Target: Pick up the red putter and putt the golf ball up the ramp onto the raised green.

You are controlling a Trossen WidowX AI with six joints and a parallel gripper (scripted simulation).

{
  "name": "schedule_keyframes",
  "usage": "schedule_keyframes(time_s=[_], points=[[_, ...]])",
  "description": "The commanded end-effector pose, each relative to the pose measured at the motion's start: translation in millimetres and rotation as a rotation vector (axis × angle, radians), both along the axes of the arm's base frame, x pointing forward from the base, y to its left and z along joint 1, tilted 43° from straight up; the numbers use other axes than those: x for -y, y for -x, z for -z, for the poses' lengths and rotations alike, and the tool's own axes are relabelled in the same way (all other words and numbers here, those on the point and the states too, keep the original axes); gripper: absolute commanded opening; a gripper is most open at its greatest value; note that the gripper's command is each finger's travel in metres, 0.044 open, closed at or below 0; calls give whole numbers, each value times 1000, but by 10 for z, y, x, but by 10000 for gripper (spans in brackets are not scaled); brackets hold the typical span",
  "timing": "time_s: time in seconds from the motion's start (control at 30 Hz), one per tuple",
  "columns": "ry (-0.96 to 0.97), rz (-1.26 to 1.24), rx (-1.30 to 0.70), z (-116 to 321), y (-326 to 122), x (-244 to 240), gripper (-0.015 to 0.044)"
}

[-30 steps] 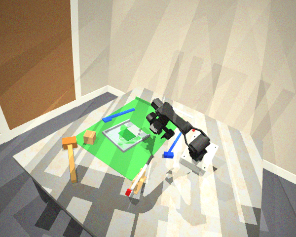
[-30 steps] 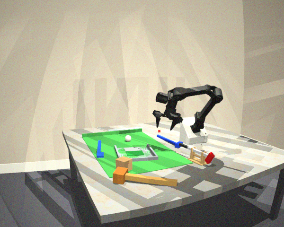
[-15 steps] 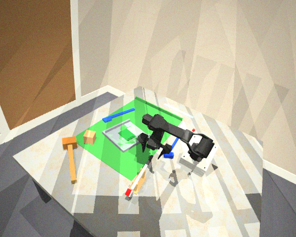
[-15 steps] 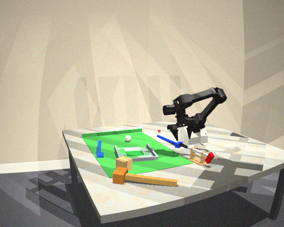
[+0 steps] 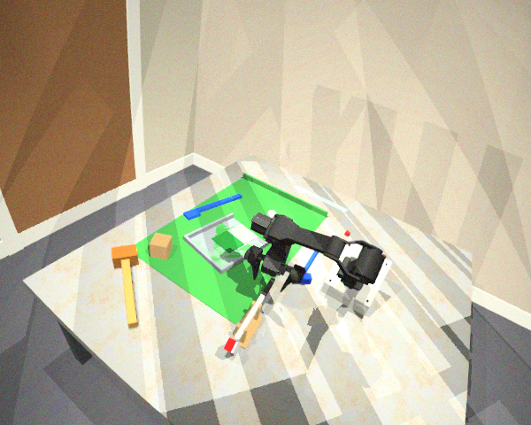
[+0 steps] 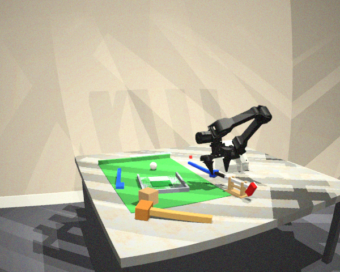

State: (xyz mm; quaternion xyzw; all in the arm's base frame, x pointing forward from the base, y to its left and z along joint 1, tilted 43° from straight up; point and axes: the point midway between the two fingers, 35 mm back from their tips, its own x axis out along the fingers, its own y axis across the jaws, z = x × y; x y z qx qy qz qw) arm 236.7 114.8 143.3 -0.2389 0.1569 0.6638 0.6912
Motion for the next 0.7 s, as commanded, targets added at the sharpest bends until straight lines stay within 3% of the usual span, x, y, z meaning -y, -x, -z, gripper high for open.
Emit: schedule_keyframes(time_s=[0.0, 0.67], points=[[-5, 0, -12, 108, 16, -93, 440], [-6, 0, -12, 284, -3, -260, 440]])
